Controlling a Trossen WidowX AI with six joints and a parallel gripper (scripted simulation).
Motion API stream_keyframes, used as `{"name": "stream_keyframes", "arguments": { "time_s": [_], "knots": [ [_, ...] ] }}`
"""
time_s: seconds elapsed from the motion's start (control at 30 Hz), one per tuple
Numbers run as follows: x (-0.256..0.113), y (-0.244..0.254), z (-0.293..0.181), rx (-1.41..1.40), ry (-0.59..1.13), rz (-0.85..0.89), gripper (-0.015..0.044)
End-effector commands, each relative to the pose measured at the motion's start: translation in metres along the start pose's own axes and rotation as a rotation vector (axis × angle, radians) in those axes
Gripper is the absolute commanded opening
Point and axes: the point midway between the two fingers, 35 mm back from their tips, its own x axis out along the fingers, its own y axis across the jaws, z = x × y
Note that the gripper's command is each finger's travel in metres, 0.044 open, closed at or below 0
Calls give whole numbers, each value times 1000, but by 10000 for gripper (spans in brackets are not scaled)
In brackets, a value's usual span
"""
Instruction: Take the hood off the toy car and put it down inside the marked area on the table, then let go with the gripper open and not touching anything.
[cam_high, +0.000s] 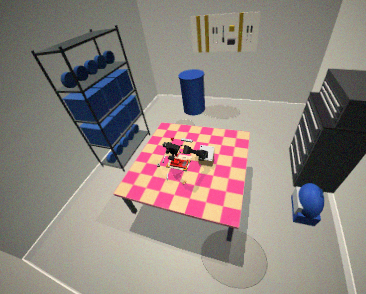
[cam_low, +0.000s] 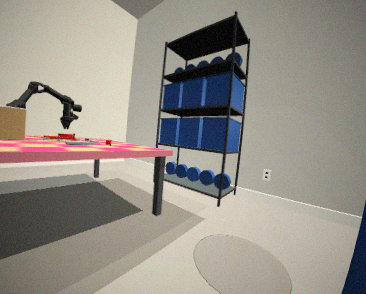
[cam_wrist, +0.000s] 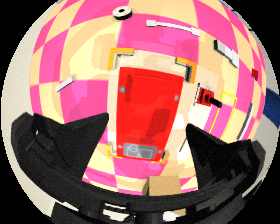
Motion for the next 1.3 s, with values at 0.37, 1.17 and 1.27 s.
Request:
{"name": "stream_keyframes", "arguments": {
  "time_s": [0.37,1.17,1.27],
  "knots": [
    [11,-1,-1,11,5,4,440],
    [26,0,-2,11,5,5,440],
    [28,0,-2,11,5,6,440]
  ]
}}
